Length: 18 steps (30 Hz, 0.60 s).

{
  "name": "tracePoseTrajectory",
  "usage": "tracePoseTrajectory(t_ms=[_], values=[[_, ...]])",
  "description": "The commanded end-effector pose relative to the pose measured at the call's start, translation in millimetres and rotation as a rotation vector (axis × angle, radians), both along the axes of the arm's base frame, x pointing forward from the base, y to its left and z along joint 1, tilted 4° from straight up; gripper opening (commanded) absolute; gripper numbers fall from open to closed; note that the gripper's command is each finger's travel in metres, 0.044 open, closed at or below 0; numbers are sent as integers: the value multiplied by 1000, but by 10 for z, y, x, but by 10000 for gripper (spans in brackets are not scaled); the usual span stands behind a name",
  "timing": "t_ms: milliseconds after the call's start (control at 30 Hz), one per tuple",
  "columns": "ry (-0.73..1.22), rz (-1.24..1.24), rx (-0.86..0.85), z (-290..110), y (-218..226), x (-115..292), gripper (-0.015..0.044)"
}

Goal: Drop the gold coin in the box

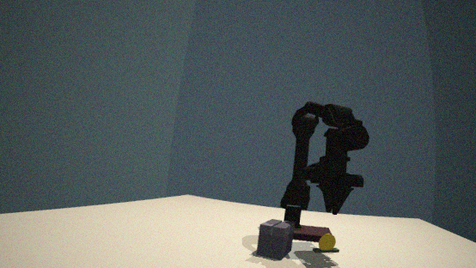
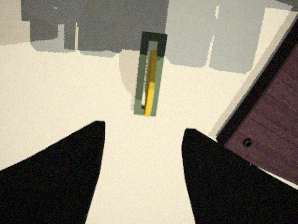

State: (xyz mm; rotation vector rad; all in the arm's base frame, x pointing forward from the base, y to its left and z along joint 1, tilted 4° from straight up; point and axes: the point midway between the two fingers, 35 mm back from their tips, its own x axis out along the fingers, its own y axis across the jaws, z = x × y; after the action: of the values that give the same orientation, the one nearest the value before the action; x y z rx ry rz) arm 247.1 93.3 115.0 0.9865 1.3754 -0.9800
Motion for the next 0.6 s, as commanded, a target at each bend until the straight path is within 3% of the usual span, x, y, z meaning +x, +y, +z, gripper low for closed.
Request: tracePoseTrajectory(t_ms=[0, 567], values=[[23, -3, -3, -225, -1, -56, 161], [23, -3, -3, -481, 9, -57, 161]])
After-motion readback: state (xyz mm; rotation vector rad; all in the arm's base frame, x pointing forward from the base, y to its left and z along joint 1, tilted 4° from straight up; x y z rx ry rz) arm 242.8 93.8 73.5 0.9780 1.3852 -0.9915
